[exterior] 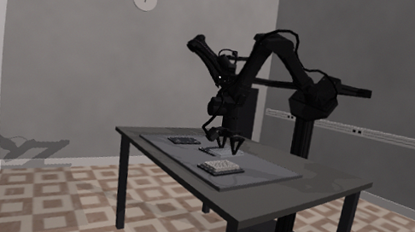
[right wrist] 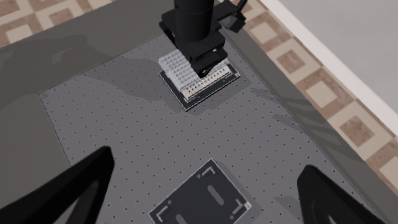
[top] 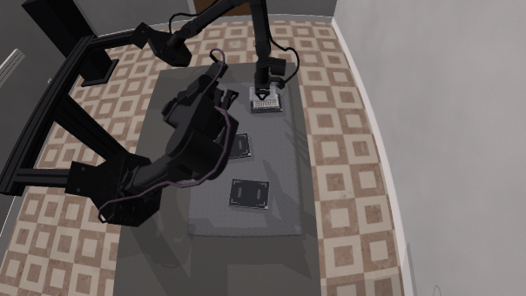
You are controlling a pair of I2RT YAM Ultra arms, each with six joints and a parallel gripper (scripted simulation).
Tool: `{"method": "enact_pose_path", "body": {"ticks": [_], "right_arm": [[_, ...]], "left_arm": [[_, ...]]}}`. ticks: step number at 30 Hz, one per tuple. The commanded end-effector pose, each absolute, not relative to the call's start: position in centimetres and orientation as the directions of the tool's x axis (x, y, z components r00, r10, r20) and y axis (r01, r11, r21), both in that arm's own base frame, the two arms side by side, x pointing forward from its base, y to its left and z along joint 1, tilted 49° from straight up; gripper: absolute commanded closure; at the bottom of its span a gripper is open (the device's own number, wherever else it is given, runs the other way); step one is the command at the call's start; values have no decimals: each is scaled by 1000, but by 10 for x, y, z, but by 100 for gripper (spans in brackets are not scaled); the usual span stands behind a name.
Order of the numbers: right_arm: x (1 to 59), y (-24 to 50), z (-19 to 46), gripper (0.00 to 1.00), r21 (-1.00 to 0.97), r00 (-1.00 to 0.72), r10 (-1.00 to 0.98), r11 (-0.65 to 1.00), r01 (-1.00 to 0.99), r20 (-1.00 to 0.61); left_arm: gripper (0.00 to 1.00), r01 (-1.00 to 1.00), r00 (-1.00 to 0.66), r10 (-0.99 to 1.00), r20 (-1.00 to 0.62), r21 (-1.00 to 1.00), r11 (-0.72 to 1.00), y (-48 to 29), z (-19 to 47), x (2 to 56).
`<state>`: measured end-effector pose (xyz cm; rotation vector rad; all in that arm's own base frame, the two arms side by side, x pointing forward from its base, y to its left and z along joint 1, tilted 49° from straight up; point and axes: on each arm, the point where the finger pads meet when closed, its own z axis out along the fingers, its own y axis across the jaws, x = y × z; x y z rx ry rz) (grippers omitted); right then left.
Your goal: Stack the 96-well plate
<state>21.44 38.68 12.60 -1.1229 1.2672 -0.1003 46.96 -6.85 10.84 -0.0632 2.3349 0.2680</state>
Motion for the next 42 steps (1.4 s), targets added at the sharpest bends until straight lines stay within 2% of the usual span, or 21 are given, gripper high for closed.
{"method": "enact_pose_path", "body": {"ticks": [1,14,21,29,42], "right_arm": [[198,390,131,0,-655,370,-542,583,-481,-755],[191,395,125,0,-678,391,-557,542,-498,-733],[191,395,125,0,-678,391,-557,541,-498,-733],[195,396,130,0,-669,385,-550,559,-489,-741],[195,396,130,0,-669,385,-550,559,-489,-741]], "left_arm": [[22,-120,-669,31,-743,149,981,-75,133,476],[22,-126,-673,31,-739,155,980,-74,127,476],[22,-107,-655,39,-755,143,984,-84,148,487],[22,-117,-629,28,-777,129,985,-76,135,509],[22,-126,-647,25,-762,139,982,-74,129,507]]}}
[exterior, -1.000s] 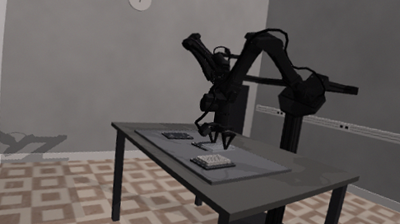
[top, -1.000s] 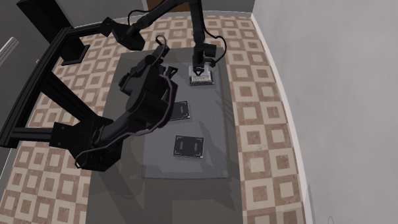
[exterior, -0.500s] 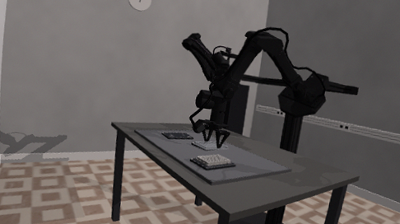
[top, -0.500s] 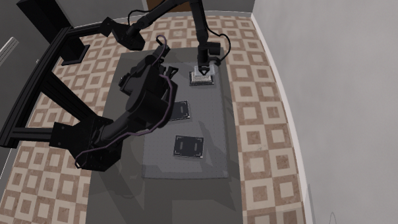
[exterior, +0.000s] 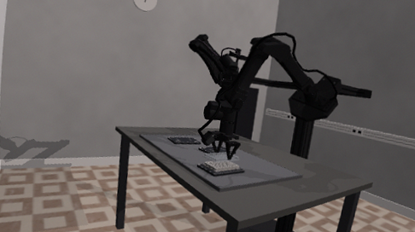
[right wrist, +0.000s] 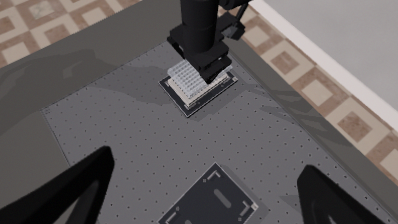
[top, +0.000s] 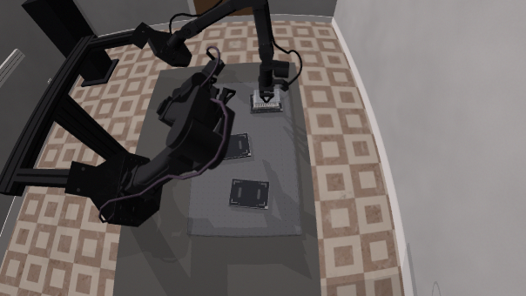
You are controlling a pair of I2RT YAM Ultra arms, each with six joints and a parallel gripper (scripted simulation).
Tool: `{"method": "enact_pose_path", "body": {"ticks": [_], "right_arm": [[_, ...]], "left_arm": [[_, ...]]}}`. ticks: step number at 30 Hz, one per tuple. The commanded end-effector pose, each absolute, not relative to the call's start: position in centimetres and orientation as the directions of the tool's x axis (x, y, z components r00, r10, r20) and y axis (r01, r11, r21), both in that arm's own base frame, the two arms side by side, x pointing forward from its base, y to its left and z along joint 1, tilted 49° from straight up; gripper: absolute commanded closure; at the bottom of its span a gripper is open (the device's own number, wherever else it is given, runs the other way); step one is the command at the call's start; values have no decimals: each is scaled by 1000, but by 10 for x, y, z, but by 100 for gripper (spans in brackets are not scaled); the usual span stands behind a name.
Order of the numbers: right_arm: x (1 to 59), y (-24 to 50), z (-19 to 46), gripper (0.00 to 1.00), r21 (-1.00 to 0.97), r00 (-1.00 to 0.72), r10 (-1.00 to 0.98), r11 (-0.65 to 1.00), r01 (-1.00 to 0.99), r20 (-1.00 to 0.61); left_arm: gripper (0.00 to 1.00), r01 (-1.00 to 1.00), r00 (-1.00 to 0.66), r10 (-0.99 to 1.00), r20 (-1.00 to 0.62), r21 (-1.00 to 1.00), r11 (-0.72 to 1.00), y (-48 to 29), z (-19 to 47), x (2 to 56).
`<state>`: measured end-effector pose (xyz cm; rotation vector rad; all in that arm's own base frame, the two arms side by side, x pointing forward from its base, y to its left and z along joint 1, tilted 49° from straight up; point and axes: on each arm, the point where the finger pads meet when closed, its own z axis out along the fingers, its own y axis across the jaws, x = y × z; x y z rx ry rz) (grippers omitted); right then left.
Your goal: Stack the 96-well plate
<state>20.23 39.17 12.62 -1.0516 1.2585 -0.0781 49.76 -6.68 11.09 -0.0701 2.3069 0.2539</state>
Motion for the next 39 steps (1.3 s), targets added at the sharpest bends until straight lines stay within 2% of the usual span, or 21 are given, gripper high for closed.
{"method": "enact_pose_path", "body": {"ticks": [1,30,39], "right_arm": [[195,396,130,0,-669,385,-550,559,-489,-741],[195,396,130,0,-669,385,-550,559,-489,-741],[195,396,130,0,-669,385,-550,559,-489,-741]], "left_arm": [[22,-126,-647,25,-762,139,982,-74,129,507],[22,-123,-675,34,-737,157,980,-70,112,497],[22,-118,-653,32,-757,143,983,-69,114,512]]}}
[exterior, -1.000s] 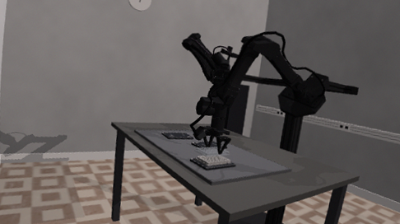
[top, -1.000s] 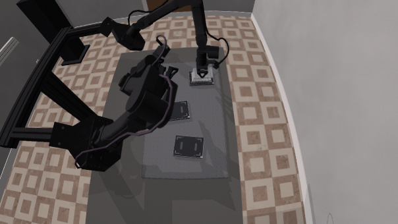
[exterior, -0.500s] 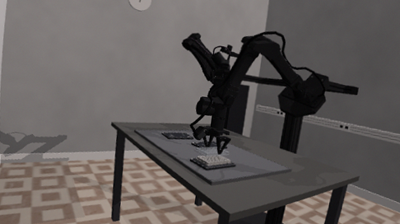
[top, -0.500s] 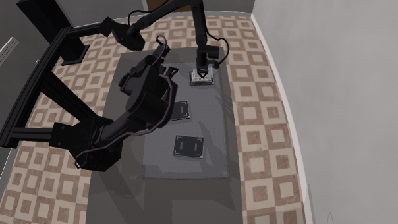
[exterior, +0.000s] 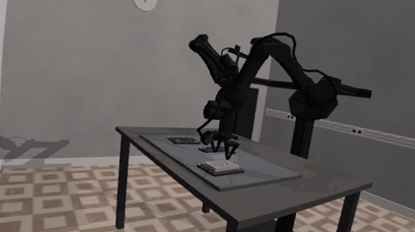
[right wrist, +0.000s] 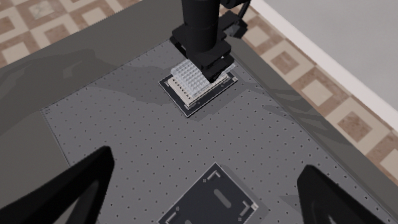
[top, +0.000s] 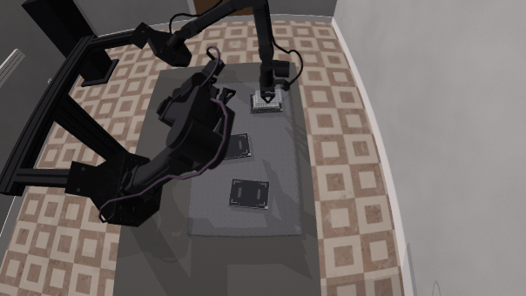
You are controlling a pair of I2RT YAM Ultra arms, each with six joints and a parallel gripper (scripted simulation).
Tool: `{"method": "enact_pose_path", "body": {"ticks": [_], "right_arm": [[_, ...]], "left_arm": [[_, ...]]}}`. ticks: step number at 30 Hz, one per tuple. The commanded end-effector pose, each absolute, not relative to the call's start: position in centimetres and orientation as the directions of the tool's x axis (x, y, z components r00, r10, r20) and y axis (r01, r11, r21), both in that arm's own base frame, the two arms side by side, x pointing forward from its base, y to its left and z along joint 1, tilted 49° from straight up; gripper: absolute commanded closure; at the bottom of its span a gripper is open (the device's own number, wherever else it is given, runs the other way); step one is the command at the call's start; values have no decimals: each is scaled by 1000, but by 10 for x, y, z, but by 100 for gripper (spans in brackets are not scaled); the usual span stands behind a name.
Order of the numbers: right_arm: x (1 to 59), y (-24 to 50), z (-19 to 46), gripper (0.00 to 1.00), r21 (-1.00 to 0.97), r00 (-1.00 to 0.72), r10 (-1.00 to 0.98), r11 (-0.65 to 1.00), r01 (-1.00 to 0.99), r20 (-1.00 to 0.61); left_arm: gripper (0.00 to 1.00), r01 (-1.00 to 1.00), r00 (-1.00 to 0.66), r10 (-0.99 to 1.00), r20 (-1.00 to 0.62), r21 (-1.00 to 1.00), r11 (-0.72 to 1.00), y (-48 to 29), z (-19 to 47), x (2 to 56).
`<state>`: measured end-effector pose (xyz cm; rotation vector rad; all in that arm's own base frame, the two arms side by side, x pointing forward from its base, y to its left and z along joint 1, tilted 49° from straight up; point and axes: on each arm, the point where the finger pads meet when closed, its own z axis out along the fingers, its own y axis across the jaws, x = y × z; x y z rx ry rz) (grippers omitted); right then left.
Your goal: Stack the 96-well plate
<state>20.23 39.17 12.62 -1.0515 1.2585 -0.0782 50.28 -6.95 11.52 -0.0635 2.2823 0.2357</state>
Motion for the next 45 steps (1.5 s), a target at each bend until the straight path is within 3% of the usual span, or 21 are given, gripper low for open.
{"method": "enact_pose_path", "body": {"ticks": [1,20,33,35,45], "right_arm": [[195,396,130,0,-669,385,-550,559,-489,-741],[195,396,130,0,-669,385,-550,559,-489,-741],[195,396,130,0,-669,385,-550,559,-489,-741],[195,396,130,0,-669,385,-550,559,-489,-741],[195,396,130,0,-669,385,-550,559,-489,-741]], "left_arm": [[22,-118,-653,32,-756,144,983,-69,112,514],[22,-133,-663,16,-748,139,981,-61,91,534],[22,-139,-674,17,-739,149,979,-64,95,511],[0,-132,-673,22,-739,149,980,-64,95,514],[0,-130,-691,28,-722,162,978,-67,97,494]]}}
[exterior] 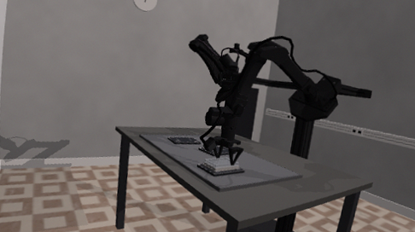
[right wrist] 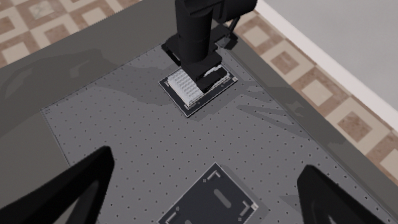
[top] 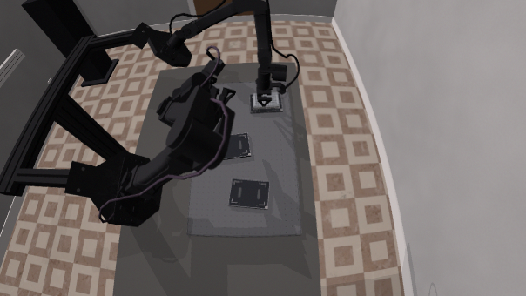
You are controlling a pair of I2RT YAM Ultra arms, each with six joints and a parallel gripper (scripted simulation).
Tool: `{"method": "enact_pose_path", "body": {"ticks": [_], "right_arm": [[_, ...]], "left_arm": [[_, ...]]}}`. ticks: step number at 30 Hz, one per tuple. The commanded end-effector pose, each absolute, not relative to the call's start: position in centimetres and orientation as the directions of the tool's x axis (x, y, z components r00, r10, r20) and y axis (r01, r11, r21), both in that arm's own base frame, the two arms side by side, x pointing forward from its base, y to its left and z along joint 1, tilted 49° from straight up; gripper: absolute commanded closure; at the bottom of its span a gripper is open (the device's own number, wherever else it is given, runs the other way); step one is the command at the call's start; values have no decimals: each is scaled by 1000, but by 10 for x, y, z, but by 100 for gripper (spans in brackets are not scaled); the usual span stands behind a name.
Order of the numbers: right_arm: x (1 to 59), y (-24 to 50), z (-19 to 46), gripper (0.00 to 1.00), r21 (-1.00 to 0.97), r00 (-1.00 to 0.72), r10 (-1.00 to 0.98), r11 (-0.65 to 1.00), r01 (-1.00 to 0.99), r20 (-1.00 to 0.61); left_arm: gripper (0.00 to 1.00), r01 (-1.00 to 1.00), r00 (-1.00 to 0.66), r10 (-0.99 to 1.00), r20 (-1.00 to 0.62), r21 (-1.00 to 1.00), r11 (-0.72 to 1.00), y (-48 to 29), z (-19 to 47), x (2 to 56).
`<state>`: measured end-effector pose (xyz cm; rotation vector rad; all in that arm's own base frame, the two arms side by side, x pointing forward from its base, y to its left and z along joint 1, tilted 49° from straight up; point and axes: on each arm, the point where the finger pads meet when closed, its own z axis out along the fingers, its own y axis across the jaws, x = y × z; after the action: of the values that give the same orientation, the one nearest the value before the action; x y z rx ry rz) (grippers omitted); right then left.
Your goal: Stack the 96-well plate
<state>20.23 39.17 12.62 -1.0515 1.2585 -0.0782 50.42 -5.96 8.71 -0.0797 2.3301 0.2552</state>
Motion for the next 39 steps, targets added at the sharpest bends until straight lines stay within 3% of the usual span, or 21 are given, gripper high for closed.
{"method": "enact_pose_path", "body": {"ticks": [1,10,17,27,39], "right_arm": [[195,396,130,0,-669,385,-550,559,-489,-741],[195,396,130,0,-669,385,-550,559,-489,-741],[195,396,130,0,-669,385,-550,559,-489,-741],[195,396,130,0,-669,385,-550,559,-489,-741],[195,396,130,0,-669,385,-550,559,-489,-741]], "left_arm": [[0,-130,-691,28,-722,162,978,-67,97,494],[0,-130,-691,28,-722,163,978,-73,113,476],[0,-130,-690,29,-723,164,978,-84,155,430],[0,-135,-666,27,-746,155,979,-84,162,445],[0,-43,-372,117,-921,143,989,-97,196,452]]}}
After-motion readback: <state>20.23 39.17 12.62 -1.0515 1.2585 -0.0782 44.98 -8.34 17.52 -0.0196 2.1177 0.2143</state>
